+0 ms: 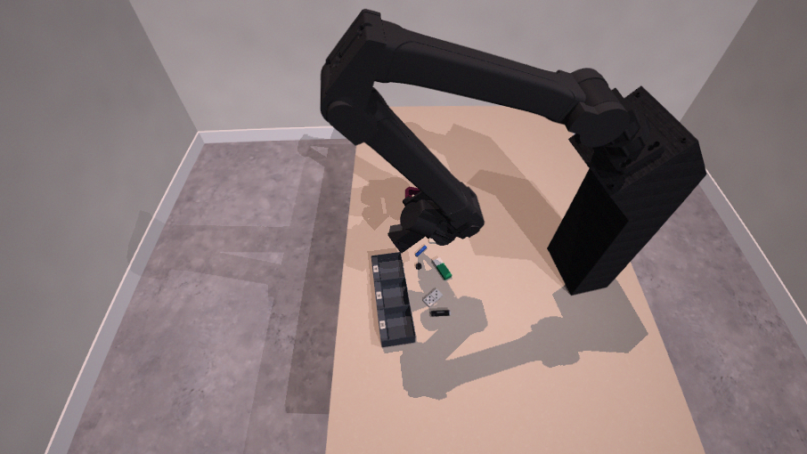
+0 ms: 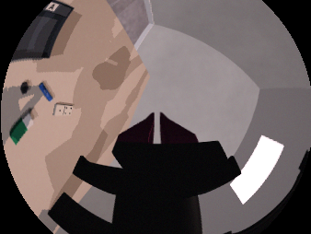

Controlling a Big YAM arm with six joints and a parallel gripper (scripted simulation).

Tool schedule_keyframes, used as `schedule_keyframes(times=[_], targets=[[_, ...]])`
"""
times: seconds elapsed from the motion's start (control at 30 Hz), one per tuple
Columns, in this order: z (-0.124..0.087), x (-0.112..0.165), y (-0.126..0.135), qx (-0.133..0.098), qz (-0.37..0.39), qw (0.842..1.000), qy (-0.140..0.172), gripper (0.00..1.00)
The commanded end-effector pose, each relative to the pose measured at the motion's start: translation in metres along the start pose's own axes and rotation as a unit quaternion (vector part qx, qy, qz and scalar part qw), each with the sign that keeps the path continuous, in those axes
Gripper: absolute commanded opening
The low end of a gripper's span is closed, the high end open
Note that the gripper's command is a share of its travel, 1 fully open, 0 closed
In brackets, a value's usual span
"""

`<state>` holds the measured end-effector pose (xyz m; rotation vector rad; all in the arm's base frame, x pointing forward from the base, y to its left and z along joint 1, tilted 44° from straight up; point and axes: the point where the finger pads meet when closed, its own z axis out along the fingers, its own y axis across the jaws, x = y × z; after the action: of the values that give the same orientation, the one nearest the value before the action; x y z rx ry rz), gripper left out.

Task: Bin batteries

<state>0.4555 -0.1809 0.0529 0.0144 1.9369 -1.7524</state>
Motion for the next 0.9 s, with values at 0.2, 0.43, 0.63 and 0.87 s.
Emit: schedule_keyframes(times=[0.2, 0.43, 0.63, 0.87], targets=[[-0.007, -0.017, 0.000, -0.143, 0.090, 0.983, -0.068, 0.09], [-0.027, -0.025, 0.010, -0.246, 0.137, 0.955, -0.093, 0.09], [-0.038, -0.026, 0.013, -0.321, 0.175, 0.926, -0.092, 0.09], [-0.070, -0.021, 0.018, -0.425, 0.219, 0.875, -0.078, 0.09]])
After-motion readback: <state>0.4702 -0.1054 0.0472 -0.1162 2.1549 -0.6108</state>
